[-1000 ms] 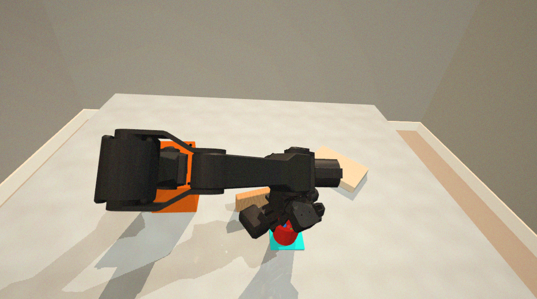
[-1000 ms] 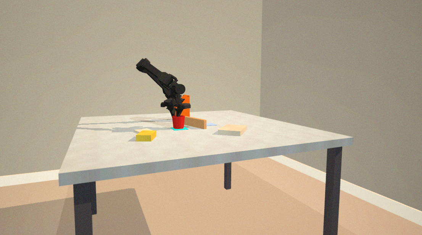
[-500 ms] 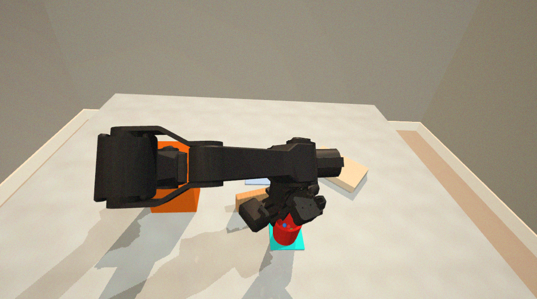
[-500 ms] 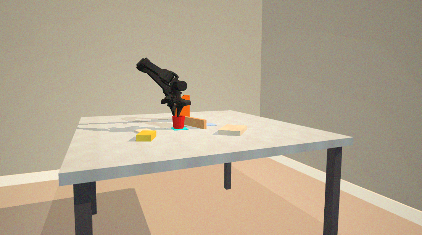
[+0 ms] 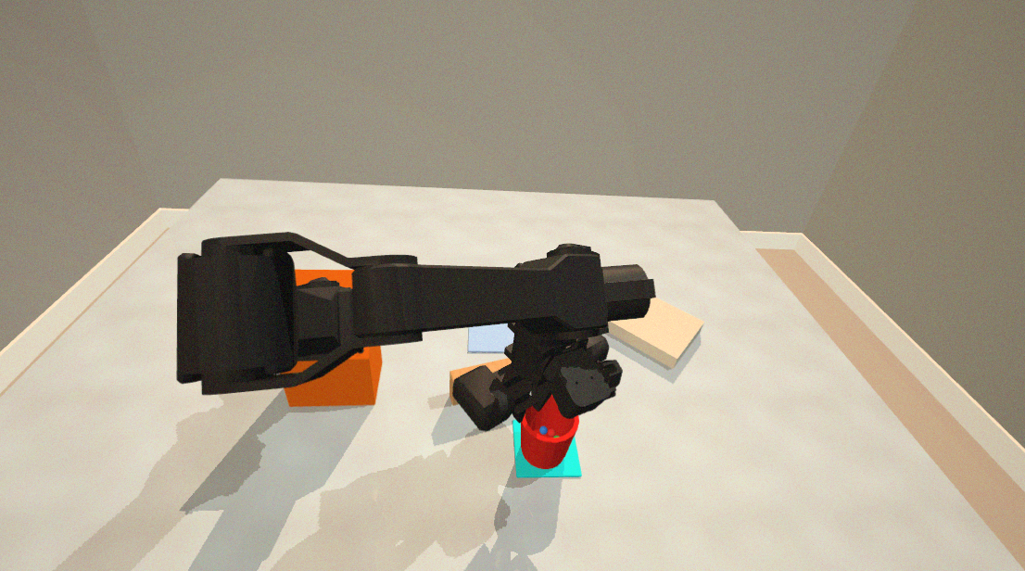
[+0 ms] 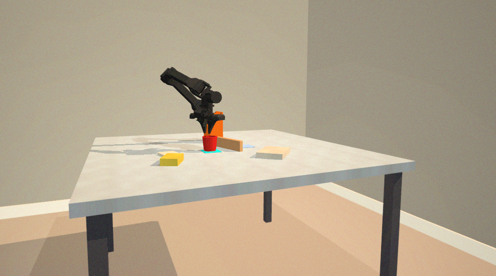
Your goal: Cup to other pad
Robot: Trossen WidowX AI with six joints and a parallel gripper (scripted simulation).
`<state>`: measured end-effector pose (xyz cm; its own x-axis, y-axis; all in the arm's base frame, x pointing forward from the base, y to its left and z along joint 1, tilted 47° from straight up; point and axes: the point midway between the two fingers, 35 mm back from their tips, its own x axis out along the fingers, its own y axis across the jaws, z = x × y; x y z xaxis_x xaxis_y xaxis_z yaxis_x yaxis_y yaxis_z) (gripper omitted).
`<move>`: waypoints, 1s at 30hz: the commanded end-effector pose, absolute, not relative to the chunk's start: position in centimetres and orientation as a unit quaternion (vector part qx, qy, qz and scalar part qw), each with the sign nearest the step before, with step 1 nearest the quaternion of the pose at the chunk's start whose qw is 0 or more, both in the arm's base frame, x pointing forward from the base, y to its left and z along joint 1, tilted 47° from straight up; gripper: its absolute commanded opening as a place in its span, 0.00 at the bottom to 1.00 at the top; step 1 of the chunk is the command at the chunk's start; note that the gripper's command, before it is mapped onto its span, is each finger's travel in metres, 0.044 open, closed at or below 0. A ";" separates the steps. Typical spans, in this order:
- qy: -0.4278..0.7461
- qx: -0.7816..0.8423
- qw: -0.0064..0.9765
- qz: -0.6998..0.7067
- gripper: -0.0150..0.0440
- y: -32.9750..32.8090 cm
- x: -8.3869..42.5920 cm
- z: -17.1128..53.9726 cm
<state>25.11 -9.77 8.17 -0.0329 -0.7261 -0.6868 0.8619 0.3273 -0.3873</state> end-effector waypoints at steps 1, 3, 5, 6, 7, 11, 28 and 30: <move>0.425 0.085 0.695 -0.574 0.47 -9.4 25.3 8.7; 0.425 0.085 0.695 -0.574 0.47 -9.2 25.2 8.7; 0.425 0.084 0.695 -0.574 0.47 -9.1 25.0 8.7; 0.431 0.078 0.692 -0.575 0.52 -9.3 25.0 8.4; 0.431 0.078 0.692 -0.575 0.56 -9.3 25.0 8.4; 0.431 0.078 0.692 -0.575 0.74 -9.3 25.0 8.4; 0.428 0.084 0.694 -0.573 1.00 -5.5 25.0 11.7; 0.427 0.085 0.694 -0.574 1.00 -4.9 24.9 12.2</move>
